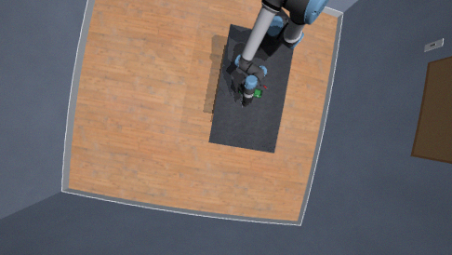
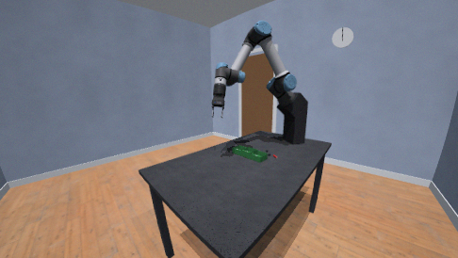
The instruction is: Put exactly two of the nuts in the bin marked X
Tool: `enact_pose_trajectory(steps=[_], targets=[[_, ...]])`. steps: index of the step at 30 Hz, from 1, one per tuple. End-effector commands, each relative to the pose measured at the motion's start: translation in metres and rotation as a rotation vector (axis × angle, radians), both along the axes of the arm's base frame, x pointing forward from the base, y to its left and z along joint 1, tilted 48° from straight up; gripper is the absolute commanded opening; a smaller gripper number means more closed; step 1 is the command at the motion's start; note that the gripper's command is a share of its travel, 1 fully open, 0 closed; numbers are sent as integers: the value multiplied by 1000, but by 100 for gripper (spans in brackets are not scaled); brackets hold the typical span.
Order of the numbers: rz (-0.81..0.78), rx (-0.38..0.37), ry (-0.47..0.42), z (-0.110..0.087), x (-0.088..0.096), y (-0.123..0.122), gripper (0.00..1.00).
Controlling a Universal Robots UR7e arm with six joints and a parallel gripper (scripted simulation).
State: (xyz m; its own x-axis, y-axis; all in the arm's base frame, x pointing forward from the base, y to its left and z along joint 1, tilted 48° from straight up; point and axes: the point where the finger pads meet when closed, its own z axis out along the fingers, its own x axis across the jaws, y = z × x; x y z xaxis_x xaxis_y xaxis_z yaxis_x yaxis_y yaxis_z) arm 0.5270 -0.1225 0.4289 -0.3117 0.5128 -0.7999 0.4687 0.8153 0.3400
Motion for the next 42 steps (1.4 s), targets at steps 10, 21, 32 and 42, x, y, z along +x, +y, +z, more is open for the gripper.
enact_pose_trajectory(steps=[10,21,32,42], targets=[[0,-1,-2,1,0,0,100],[-1,1,2,-24,18,-17,31],[1,-2,-3,-56,49,-43,31],[-58,70,25,-92,34,-29,31]])
